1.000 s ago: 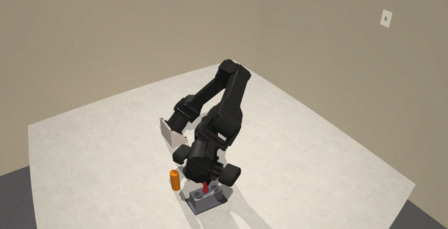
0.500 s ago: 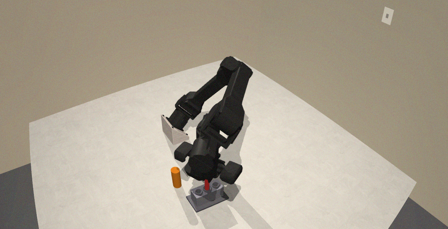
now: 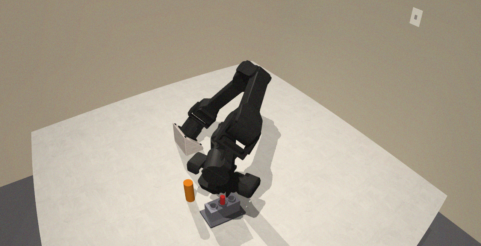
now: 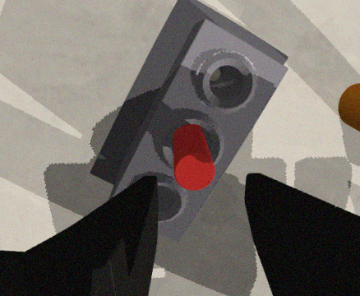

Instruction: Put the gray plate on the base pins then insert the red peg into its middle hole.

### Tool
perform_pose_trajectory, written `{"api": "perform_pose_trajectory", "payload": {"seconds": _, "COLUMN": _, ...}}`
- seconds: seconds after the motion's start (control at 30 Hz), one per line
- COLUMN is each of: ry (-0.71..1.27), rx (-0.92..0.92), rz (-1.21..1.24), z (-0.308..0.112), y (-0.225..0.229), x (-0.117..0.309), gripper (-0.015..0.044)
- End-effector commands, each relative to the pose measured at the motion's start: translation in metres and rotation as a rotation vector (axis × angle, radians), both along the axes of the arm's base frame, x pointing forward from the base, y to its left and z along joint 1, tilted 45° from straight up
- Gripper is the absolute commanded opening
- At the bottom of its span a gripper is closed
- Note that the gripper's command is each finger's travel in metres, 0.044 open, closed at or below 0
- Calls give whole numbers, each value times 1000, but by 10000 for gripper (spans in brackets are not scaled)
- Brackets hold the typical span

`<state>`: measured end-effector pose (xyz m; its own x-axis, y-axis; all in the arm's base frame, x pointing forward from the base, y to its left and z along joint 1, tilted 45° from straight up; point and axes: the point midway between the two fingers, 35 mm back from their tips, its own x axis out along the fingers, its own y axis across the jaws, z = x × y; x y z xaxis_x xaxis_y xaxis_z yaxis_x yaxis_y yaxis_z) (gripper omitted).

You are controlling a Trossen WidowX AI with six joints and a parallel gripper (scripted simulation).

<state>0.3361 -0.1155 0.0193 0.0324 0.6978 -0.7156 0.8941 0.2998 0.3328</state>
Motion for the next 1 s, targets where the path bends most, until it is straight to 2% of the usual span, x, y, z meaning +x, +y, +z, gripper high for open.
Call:
{"api": "perform_pose_trajectory", "payload": {"seconds": 0.0, "ry": 0, "rx": 0, "rz": 0, "z": 0, "y": 0, "x": 0, "gripper": 150}}
{"api": "perform_pose_trajectory", "payload": {"seconds": 0.97, "ry": 0, "rx": 0, "rz": -11, "z": 10, "y": -10, "x": -2, "gripper": 150}}
